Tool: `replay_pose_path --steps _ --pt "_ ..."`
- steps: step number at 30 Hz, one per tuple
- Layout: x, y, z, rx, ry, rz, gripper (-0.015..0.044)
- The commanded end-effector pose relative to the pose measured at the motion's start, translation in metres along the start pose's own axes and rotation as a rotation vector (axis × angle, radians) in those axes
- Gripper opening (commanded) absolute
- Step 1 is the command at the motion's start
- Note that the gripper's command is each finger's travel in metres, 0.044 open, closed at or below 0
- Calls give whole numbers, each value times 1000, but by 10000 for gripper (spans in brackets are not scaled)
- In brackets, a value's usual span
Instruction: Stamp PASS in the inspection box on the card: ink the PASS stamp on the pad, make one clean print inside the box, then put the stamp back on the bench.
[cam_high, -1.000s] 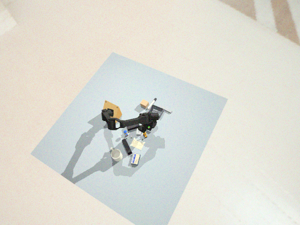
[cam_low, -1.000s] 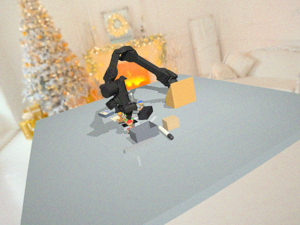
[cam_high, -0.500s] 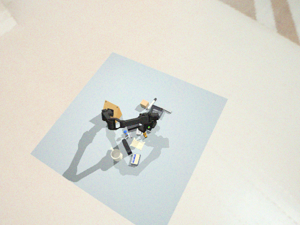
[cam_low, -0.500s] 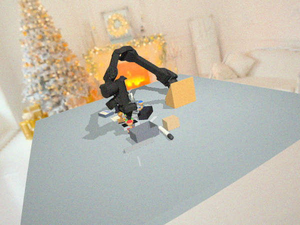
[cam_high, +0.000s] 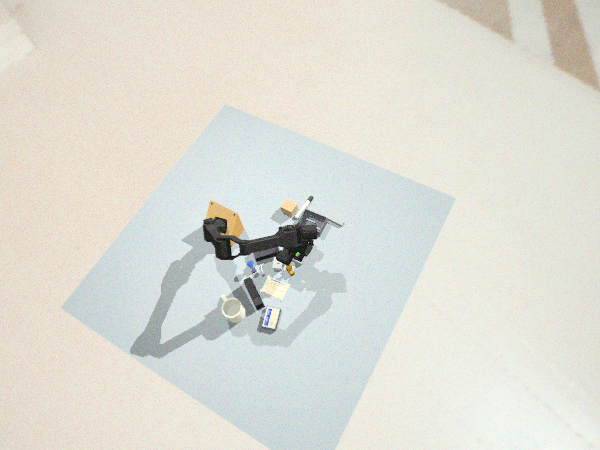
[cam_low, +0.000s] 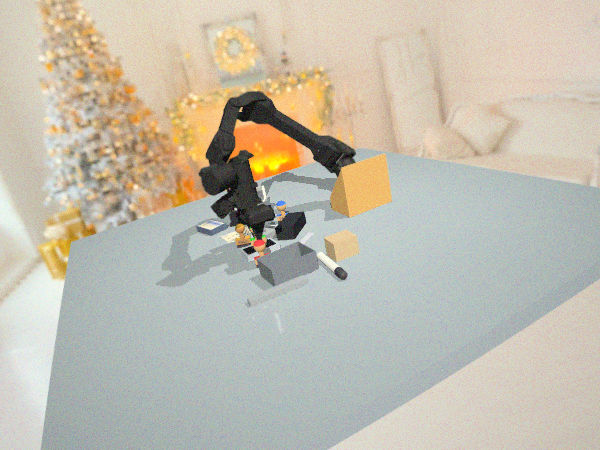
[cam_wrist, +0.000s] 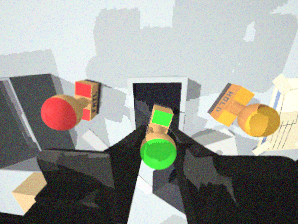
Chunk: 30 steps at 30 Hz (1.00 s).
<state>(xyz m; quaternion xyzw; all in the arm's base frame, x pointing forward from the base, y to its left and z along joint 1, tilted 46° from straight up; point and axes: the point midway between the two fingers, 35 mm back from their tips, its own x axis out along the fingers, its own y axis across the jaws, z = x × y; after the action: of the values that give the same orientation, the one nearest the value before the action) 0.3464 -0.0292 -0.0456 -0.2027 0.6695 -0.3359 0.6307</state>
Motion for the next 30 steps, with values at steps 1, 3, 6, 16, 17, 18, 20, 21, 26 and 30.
replay_pose_path --steps 1,3,6,16,17,18,20,21,26,30 --pt "-3 0 1 4 -4 2 0" --pt "-4 0 1 4 -4 2 0" --pt "-5 0 1 4 -4 2 0" --pt "-18 1 2 4 -4 3 0" --pt "-20 1 2 4 -4 3 0" --pt "-22 1 2 4 -4 3 0" --pt "-25 1 2 4 -4 3 0" --pt "-26 1 2 4 -4 3 0" --pt "-34 1 2 4 -4 4 0" --pt "-41 1 2 4 -4 4 0"
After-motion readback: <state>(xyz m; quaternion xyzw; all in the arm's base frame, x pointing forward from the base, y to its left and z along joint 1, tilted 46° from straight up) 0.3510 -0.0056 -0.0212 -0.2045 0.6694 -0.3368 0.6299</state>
